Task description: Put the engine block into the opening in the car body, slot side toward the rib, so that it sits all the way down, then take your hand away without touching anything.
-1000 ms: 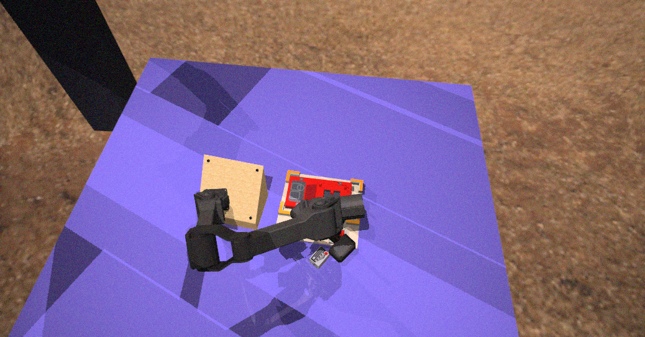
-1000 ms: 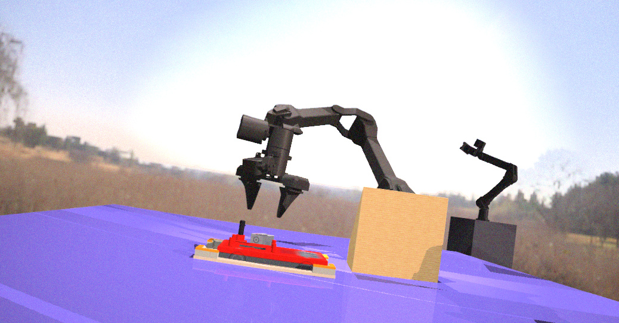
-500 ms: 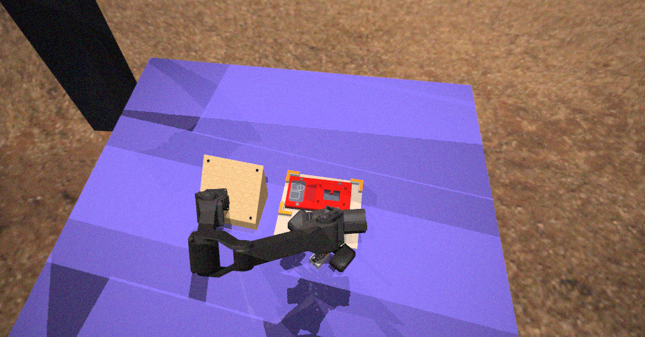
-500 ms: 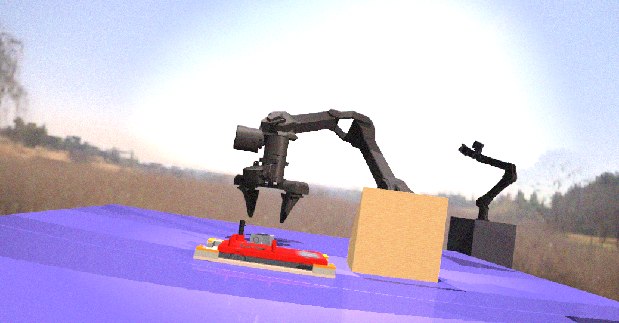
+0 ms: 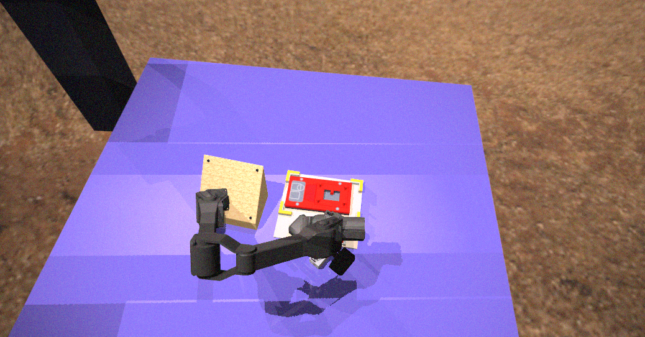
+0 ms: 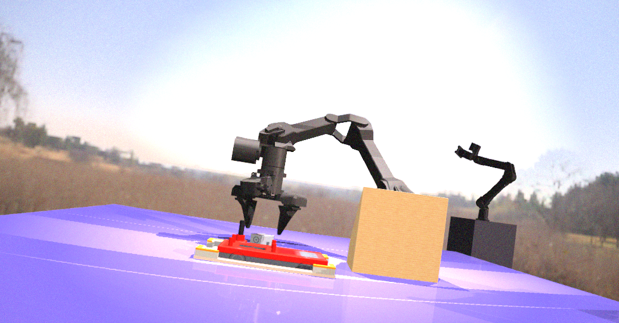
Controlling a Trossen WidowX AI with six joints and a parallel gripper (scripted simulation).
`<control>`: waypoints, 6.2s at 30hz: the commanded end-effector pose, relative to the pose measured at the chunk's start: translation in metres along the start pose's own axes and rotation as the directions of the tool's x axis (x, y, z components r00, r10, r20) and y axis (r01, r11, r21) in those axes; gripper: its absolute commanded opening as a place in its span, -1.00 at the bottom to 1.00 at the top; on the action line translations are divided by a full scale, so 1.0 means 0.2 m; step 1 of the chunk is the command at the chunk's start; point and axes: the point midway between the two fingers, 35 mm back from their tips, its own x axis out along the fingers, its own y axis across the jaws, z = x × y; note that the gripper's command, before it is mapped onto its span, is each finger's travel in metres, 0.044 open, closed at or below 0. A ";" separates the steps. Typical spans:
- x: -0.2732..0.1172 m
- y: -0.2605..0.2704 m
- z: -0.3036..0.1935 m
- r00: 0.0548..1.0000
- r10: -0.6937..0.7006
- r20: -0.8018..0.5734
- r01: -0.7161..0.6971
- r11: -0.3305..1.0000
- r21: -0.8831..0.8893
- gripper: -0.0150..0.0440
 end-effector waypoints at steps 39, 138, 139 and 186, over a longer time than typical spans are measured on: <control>-0.04 -0.01 0.02 1.000 0.001 -0.001 -0.001 1.000 -0.010 -0.49; -0.16 0.47 0.85 1.000 0.005 0.005 -0.007 0.589 0.808 -0.49; -0.15 0.48 0.86 1.000 0.004 0.005 -0.007 0.577 0.817 -0.49; -0.15 0.51 0.88 1.000 0.004 0.005 -0.007 0.543 0.839 0.04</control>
